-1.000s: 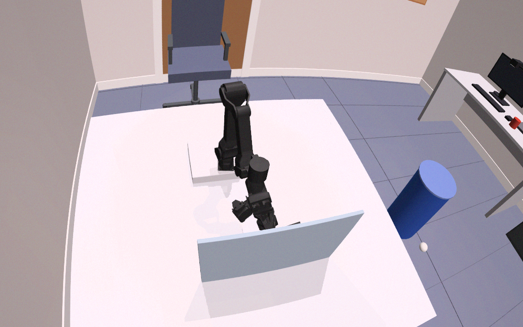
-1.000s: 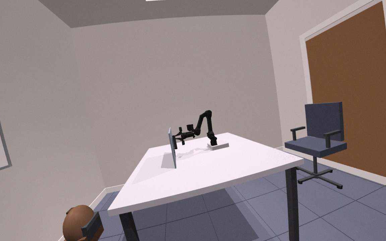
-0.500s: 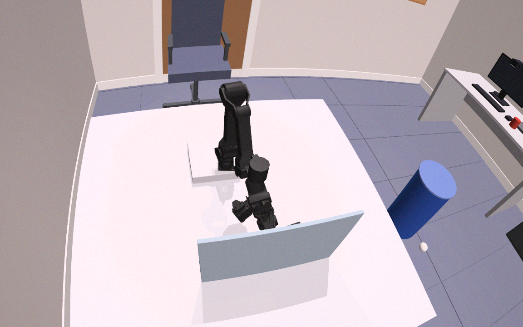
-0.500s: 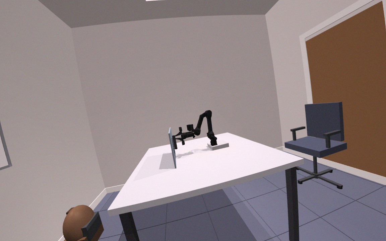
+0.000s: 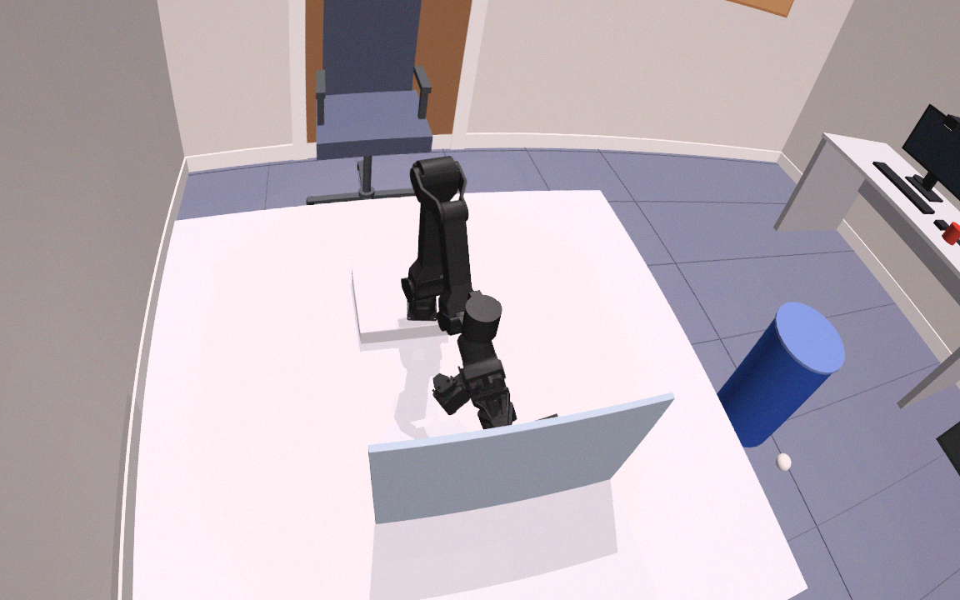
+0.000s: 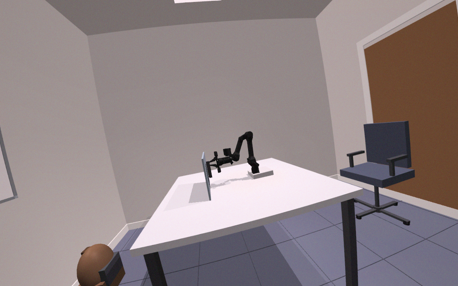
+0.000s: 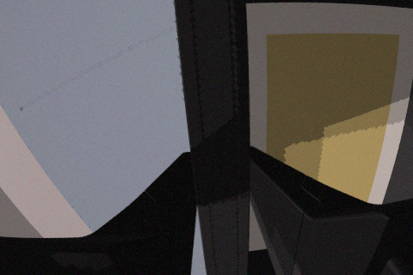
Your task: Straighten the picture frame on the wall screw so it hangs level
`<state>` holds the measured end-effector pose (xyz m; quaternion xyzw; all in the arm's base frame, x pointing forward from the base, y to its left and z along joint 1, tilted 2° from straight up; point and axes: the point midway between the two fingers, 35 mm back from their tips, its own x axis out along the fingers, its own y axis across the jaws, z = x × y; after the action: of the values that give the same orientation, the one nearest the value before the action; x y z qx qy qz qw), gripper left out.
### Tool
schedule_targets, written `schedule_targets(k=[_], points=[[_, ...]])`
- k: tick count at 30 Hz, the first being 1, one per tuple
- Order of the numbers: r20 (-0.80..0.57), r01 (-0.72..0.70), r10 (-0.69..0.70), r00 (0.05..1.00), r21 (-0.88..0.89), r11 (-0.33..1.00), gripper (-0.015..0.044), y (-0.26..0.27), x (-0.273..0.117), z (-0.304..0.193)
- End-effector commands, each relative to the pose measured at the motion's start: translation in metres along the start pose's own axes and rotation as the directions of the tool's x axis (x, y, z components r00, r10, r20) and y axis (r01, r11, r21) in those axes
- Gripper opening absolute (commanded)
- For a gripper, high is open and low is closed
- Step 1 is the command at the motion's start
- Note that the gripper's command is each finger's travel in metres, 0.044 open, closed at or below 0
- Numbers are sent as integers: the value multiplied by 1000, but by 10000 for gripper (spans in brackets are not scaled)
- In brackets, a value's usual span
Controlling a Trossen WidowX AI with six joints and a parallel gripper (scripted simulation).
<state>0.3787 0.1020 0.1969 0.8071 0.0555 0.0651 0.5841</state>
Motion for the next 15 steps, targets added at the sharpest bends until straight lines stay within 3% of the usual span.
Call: schedule_targets(k=[1, 15], points=[[-6, -8, 8, 1000, 2, 1000, 0, 2, 0, -1], [-6, -8, 8, 1000, 2, 1000, 0, 3, 0, -2]])
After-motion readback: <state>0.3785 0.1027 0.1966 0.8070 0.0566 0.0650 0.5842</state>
